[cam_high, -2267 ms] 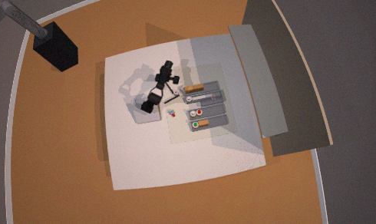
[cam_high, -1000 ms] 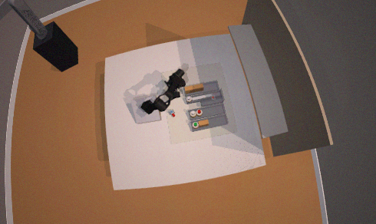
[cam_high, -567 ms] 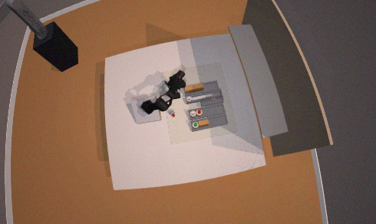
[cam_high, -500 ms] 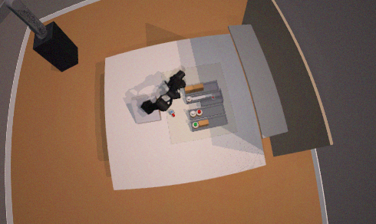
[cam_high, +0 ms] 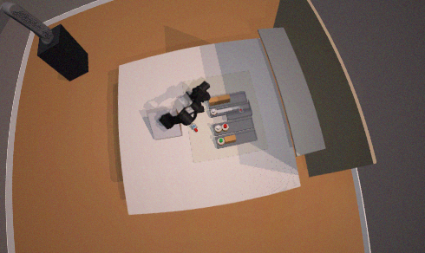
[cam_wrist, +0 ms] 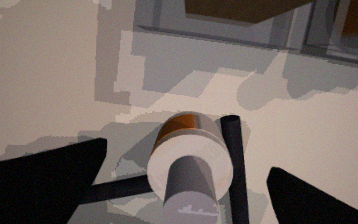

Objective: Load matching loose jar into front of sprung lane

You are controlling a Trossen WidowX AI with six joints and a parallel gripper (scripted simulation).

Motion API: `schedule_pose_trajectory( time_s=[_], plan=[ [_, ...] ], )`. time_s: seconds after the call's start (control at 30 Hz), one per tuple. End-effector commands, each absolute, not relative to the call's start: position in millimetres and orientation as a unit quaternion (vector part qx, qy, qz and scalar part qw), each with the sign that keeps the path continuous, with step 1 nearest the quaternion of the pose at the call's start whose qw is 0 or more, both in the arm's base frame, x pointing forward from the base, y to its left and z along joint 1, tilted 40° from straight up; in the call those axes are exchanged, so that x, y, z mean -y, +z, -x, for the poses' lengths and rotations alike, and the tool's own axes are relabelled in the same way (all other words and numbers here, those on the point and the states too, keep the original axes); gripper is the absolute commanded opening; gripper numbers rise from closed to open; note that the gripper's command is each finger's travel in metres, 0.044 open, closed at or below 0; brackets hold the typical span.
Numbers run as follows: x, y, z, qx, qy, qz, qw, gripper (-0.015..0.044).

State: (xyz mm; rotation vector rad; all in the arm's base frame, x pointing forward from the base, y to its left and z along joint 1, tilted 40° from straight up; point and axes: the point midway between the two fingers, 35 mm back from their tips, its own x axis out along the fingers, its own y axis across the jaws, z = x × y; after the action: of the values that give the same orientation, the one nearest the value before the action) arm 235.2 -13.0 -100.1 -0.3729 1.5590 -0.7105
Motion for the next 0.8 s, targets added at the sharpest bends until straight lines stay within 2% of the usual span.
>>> schedule_pose_trajectory(
  time_s=[0.0,0.27,0.5,0.67,0.77],
  plan=[
    [16,-103,-233,-0.684,-0.311,0.168,0.638,0.0387],
    [16,-103,-233,-0.684,-0.311,0.168,0.638,0.0177],
    [16,-103,-233,-0.684,-0.311,0.168,0.638,0.0131],
    [1,-98,-241,-0.679,-0.292,0.159,0.654,0.0000],
    [-8,-89,-243,-0.681,-0.294,0.159,0.652,0.0000]
  ],
)
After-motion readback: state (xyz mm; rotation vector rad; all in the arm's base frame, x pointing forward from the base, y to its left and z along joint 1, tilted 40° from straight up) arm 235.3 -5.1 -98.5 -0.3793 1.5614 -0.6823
